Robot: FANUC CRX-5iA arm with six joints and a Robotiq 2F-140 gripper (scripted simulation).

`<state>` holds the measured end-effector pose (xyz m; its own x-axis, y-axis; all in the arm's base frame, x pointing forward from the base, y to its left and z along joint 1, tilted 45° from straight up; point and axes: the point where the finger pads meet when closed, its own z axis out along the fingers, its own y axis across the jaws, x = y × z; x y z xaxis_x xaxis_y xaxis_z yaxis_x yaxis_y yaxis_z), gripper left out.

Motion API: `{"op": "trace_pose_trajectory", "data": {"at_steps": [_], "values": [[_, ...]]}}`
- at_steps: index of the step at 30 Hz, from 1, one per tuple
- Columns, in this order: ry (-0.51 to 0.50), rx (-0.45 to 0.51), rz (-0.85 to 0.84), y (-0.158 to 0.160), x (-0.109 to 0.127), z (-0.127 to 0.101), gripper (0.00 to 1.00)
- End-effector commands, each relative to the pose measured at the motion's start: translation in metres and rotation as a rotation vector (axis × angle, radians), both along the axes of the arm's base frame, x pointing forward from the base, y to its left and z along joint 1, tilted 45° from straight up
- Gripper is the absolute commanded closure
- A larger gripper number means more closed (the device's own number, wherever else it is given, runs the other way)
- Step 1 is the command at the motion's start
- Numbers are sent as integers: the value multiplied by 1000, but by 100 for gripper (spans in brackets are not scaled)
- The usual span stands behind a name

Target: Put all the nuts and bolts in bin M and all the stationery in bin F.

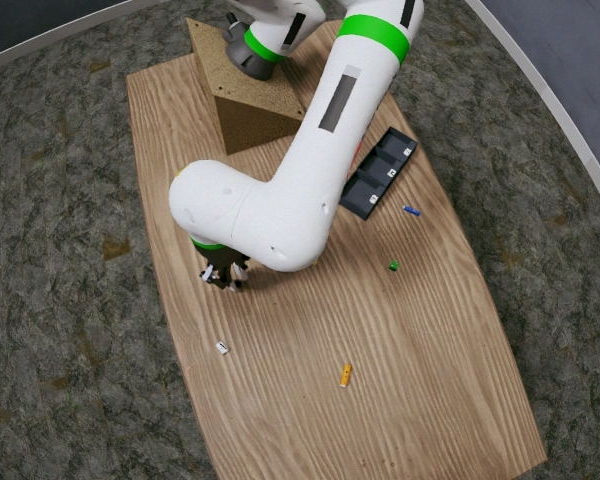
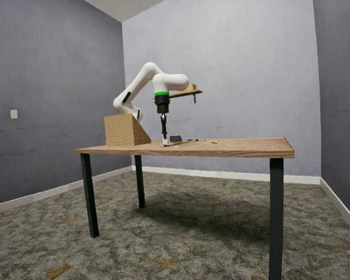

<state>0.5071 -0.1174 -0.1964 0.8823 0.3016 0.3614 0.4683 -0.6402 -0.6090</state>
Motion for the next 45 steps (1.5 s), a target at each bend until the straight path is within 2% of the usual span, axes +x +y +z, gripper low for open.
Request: {"op": "trace_pose_trajectory", "data": {"at_steps": [1, 12, 25, 26, 45], "values": [[0, 0, 0, 1, 0, -1, 73], [0, 0, 0, 10, 1, -10, 73], [0, 0, 0, 10, 1, -10, 73], [0, 0, 0, 10, 1, -10, 84], [0, 0, 0, 10, 1, -10, 84]]}}
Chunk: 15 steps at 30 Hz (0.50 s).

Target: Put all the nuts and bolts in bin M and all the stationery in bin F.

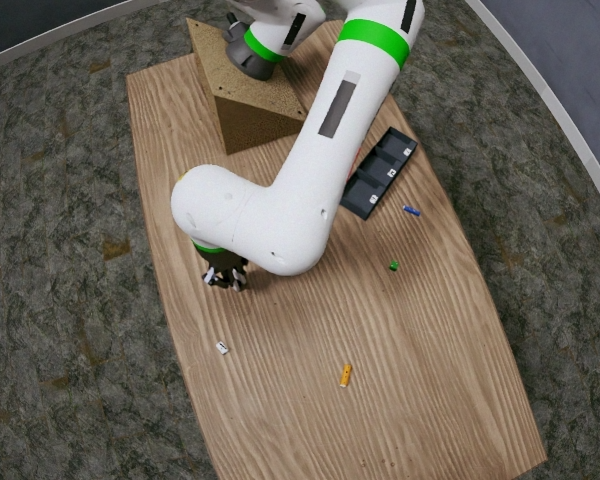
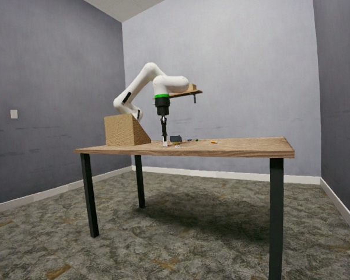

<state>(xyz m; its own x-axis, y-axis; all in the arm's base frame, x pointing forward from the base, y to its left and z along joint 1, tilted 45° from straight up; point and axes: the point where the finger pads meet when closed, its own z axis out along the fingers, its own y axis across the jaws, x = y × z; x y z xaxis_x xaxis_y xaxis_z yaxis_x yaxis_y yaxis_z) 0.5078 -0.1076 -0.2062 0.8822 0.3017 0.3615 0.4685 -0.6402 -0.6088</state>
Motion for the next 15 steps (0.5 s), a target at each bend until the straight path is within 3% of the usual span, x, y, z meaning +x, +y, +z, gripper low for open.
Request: {"op": "trace_pose_trajectory", "data": {"at_steps": [1, 15], "values": [[0, 0, 0, 0, 0, 0, 84], [0, 0, 0, -7, 0, 7, 84]]}}
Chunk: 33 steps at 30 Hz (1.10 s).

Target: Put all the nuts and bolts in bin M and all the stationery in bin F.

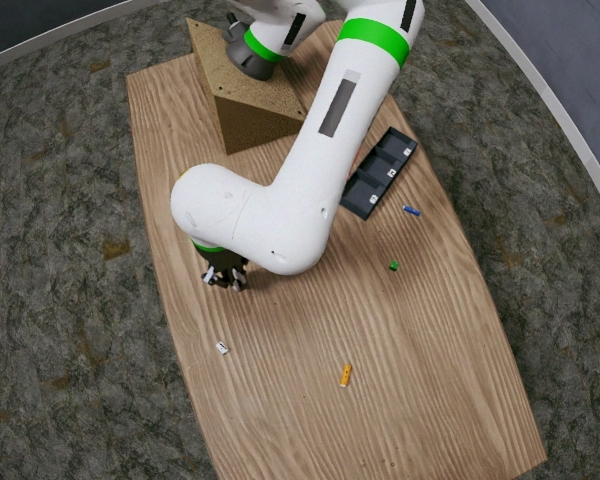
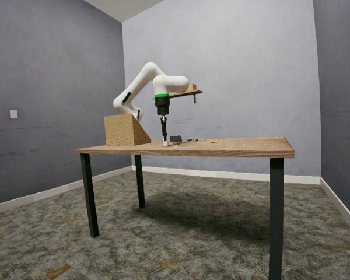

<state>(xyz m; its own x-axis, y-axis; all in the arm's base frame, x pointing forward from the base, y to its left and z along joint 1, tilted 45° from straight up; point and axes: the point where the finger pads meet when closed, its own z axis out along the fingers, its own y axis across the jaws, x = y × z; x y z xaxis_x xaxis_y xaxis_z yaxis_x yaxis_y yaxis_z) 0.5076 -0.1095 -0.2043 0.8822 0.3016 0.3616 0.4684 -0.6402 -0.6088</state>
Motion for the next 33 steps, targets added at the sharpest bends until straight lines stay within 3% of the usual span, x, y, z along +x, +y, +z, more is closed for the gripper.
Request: {"op": "trace_pose_trajectory", "data": {"at_steps": [1, 17, 33], "values": [[0, 0, 0, -8, 0, 8, 84], [0, 0, 0, -41, -3, 40, 84], [0, 0, 0, -44, -3, 43, 84]]}}
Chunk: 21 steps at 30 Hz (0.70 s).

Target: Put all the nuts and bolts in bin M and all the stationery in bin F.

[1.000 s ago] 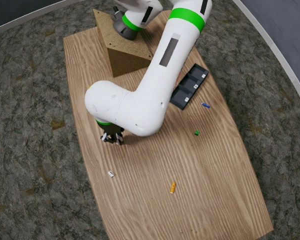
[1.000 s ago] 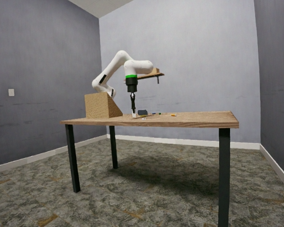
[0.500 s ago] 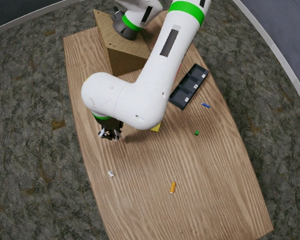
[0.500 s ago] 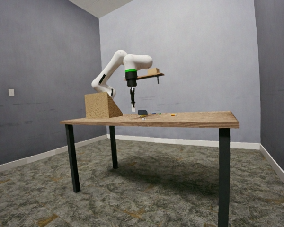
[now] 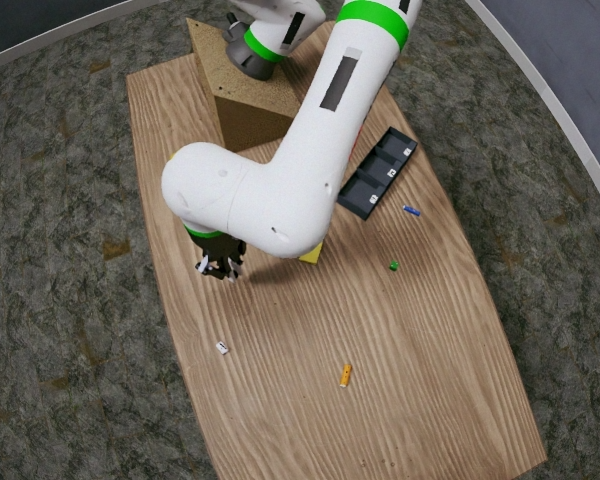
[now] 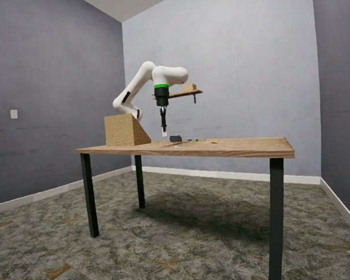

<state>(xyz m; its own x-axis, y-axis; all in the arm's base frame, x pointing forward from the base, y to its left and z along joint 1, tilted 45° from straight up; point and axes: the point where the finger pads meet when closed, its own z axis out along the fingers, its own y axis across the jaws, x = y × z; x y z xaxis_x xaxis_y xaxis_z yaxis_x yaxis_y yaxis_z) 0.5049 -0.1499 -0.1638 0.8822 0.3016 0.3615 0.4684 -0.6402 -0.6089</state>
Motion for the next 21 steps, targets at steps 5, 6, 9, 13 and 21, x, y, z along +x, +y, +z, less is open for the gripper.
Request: {"op": "trace_pose_trajectory", "data": {"at_steps": [5, 6, 9, 13, 21], "values": [[0, -1, 0, -1, -2, 9, 84], [0, -1, 0, 3, -4, 13, 84], [0, -1, 0, 16, -9, 25, 84], [0, -1, 0, 32, -17, 40, 84], [0, -1, 0, 57, -27, 64, 84]]}}
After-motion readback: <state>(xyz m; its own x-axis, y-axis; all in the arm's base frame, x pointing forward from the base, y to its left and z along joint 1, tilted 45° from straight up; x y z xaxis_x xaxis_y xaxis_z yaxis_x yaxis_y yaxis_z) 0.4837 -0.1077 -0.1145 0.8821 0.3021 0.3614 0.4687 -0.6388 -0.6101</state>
